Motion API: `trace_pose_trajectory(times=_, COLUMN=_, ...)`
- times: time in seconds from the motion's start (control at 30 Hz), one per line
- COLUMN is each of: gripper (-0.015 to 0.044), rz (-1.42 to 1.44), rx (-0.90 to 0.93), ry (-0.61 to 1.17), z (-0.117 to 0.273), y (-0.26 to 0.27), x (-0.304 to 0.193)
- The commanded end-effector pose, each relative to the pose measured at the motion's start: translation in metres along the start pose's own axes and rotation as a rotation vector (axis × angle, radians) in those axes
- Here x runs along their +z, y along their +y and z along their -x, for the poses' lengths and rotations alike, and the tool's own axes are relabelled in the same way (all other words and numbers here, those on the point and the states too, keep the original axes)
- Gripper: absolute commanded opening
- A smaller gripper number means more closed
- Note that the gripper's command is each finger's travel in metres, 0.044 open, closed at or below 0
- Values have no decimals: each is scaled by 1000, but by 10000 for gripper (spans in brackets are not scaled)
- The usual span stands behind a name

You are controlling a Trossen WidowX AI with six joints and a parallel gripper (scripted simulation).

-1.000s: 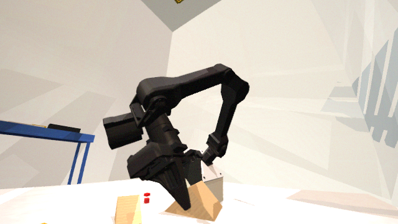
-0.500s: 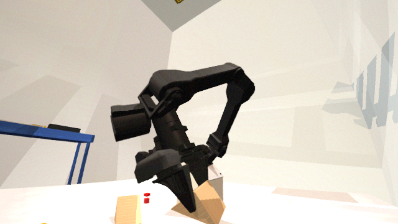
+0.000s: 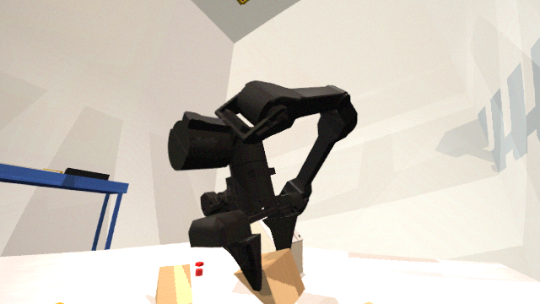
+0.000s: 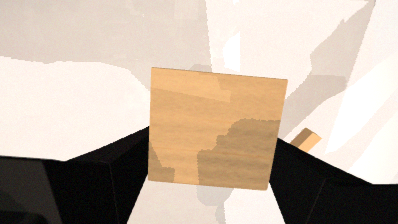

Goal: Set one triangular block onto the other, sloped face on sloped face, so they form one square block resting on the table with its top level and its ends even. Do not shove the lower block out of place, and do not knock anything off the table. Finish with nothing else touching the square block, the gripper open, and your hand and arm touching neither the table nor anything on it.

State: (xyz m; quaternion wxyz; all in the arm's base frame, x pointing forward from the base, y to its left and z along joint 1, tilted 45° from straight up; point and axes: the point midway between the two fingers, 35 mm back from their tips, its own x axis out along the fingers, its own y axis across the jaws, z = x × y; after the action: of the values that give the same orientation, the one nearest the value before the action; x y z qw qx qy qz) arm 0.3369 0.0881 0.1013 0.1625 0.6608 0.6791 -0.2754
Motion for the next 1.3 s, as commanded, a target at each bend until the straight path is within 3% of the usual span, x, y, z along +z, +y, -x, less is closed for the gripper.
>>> trace_pose_trajectory(times=0.0, gripper=0, rz=-76, rx=29, ry=-78, z=1, y=1, x=-2)
trace_pose_trajectory(times=0.43, gripper=0, rz=-319, rx=205, ry=-255, z=12, y=9, x=-12)
trace_pose_trajectory(times=0.73, gripper=0, rz=-347, rx=232, ry=-269, z=14, y=11, x=-13)
trace_pose_trajectory(times=1.27, gripper=0, rz=-349, rx=241, ry=-292, z=46, y=21, x=53)
